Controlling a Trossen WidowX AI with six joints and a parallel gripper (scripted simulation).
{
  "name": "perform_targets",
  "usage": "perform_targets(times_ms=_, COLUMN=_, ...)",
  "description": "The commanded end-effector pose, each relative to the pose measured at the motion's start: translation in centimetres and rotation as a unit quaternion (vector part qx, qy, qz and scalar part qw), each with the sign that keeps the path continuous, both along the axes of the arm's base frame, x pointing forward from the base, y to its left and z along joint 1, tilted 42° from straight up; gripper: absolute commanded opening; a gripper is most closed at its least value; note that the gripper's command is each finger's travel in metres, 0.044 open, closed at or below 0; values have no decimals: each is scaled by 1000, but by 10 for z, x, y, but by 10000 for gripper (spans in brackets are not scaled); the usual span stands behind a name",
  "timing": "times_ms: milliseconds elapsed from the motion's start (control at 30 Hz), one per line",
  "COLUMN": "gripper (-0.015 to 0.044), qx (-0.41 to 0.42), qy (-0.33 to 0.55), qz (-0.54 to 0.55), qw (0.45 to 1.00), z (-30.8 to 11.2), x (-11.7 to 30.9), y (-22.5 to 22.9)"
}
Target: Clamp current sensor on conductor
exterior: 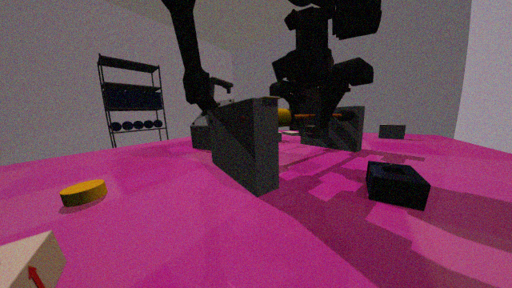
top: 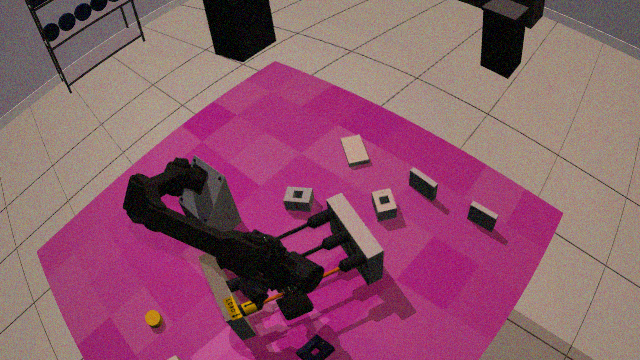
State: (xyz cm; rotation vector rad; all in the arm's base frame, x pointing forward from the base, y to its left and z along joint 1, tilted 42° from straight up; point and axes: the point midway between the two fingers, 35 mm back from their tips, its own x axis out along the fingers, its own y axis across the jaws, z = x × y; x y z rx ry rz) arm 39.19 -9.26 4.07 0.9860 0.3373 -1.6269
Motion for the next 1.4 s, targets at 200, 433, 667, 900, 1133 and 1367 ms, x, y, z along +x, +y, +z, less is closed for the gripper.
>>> perform_targets(times_ms=200, gripper=0, qx=0, qy=0, qz=0, qw=1000, z=0, x=0, y=0)
perform_targets(times_ms=433, gripper=0, qx=-8, qy=-12, qz=11, qw=1000, z=0, x=-1, y=0)
perform_targets(times_ms=667, gripper=0, qx=-9, qy=-14, qz=13, qw=1000, z=0, x=-1, y=0)
perform_targets(times_ms=900, gripper=26, qx=-6, qy=-18, qz=11, qw=1000, z=-1, x=1, y=0)
perform_targets(times_ms=1133, gripper=210, qx=-6, qy=-18, qz=11, qw=1000, z=-1, x=1, y=0)
perform_targets(times_ms=1367, gripper=260, qx=-6, qy=-18, qz=11, qw=1000, z=-1, x=1, y=0)
